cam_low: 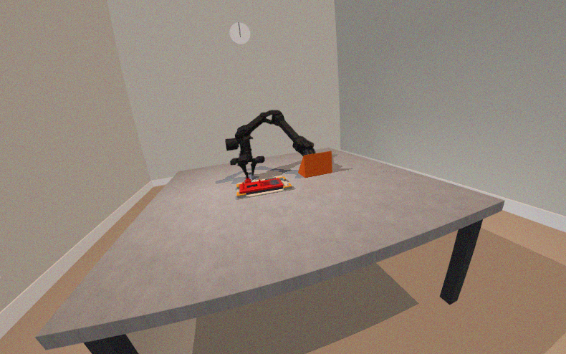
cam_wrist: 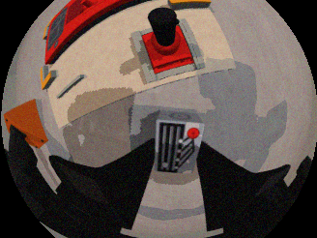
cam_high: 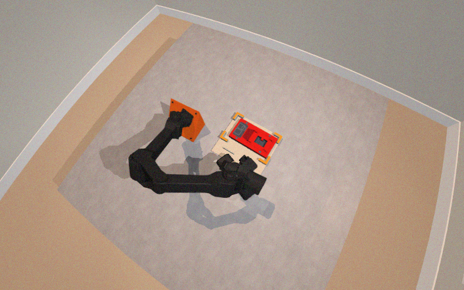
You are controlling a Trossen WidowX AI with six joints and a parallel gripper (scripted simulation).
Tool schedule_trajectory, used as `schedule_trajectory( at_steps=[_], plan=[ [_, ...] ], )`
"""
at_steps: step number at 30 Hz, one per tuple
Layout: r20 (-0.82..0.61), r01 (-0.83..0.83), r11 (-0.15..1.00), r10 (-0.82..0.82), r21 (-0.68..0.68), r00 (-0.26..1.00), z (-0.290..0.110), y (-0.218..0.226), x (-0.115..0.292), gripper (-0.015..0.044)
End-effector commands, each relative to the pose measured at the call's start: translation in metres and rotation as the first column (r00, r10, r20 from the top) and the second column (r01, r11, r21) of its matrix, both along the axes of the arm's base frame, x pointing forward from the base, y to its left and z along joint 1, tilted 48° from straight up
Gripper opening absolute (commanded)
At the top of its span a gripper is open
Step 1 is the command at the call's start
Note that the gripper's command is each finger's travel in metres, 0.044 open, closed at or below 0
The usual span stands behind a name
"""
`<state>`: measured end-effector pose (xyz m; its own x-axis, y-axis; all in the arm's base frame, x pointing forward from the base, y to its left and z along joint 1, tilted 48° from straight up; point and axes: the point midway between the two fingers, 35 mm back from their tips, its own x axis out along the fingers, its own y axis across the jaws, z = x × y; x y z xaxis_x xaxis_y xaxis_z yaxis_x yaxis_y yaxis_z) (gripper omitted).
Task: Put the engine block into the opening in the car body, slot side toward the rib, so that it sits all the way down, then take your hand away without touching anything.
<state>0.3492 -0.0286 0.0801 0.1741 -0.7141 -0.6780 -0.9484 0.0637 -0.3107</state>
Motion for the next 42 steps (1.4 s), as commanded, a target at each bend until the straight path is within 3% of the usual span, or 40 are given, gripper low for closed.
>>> schedule_trajectory(
  at_steps=[1, 4, 42],
  plan=[
    [-0.002, -0.001, 1.0, 0.001, -0.006, 1.0, 0.0, -0.001, -0.001, 0.0065],
    [0.02, -0.008, 1.0, 0.008, 0.006, 1.0, 0.002, 0.006, 0.001, 0.0],
    [-0.003, -0.002, 1.0, 0.002, 0.003, 1.0, 0.075, 0.083, -0.018, 0.0]
  ],
)
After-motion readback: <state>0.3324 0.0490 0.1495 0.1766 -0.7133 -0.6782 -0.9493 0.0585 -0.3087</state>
